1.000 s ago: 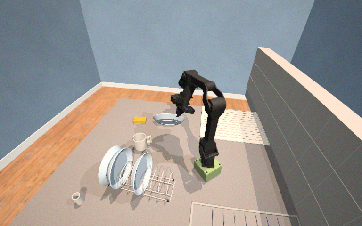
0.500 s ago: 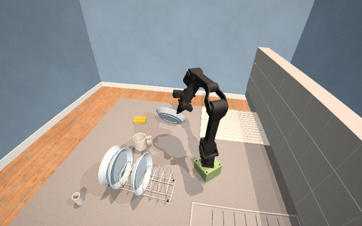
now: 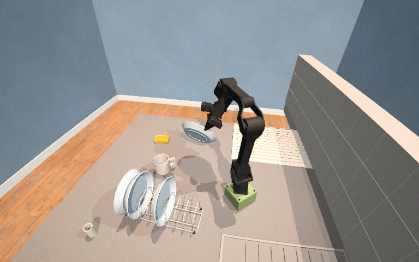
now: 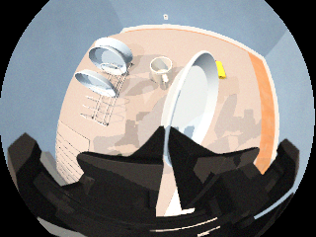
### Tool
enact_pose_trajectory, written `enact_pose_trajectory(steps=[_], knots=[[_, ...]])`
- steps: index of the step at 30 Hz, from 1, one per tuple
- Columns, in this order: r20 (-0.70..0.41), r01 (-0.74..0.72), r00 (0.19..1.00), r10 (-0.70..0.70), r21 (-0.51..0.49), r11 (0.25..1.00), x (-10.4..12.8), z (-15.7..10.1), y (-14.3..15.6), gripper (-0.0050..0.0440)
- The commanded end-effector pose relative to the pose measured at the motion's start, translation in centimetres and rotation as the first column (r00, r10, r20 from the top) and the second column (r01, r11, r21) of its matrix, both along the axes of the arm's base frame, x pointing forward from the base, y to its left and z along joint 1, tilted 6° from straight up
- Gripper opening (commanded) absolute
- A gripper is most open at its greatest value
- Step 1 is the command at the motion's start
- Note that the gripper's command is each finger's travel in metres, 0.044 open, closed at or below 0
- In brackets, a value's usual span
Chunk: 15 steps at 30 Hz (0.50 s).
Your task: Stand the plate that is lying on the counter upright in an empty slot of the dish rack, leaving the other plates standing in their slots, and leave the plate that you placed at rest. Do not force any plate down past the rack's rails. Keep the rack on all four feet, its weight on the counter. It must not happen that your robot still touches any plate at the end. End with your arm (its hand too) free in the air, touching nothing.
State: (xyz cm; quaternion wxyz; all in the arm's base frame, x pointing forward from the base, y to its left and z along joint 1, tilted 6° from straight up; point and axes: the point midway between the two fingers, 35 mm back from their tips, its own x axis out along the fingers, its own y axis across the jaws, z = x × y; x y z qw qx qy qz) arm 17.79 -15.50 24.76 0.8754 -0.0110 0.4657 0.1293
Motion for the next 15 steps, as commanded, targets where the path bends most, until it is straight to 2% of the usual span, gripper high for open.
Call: enact_pose_trajectory(steps=[1,12,15], knots=[[0.023,-0.001,1.0,0.001,-0.004,1.0,0.17,0.45,0.14,0.0],[0.023,0.003,1.0,-0.003,-0.001,1.0,0.17,0.47,0.14,0.0],[0.027,0.065,0.997,-0.066,0.041,0.997,0.09,0.68,0.17,0.0]])
